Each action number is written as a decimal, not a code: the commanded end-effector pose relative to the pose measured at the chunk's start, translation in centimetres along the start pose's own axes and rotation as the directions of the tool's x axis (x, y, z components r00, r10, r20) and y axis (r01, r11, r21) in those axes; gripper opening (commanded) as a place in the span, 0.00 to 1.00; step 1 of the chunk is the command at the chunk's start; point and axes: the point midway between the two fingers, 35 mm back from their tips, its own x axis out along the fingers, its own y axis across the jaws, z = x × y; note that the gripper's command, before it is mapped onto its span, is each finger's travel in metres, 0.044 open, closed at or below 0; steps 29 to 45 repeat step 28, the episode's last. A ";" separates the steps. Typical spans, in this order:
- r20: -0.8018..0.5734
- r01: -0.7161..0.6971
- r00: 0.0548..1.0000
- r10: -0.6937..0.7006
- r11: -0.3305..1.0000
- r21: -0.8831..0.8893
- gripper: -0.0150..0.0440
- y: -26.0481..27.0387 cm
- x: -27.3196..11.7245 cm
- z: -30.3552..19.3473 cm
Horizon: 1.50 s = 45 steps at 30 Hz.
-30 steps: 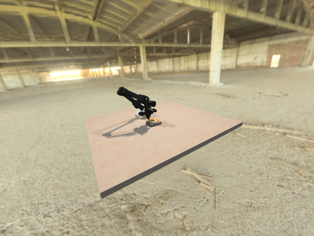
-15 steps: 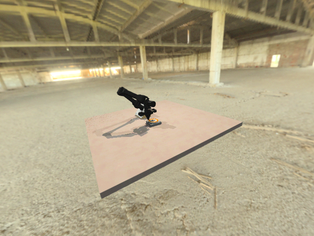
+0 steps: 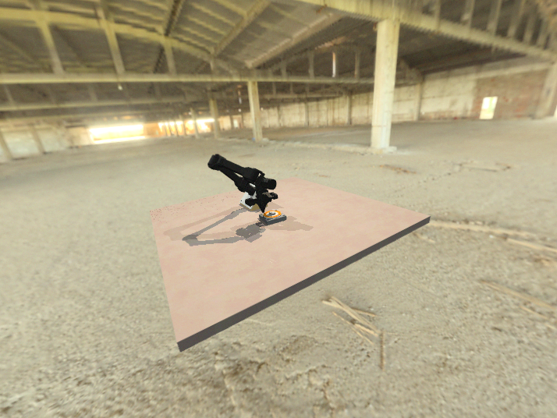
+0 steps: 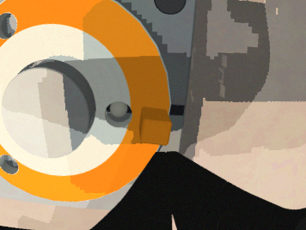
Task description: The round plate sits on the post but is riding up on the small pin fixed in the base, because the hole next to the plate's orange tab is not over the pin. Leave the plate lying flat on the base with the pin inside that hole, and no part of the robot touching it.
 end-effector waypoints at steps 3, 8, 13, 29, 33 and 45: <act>0.011 -0.003 1.000 0.003 1.000 0.006 0.25 0.0 -2.8 0.1; 0.011 -0.002 1.000 0.002 1.000 0.006 0.25 0.1 -4.0 0.0; 0.011 0.002 1.000 -0.002 1.000 -0.001 0.25 0.1 -3.1 0.0; 0.011 0.002 1.000 -0.002 1.000 -0.001 0.25 0.1 -3.1 0.0; 0.011 0.002 1.000 -0.002 1.000 -0.001 0.25 0.1 -3.1 0.0; 0.011 0.002 1.000 -0.002 1.000 -0.001 0.25 0.1 -3.1 0.0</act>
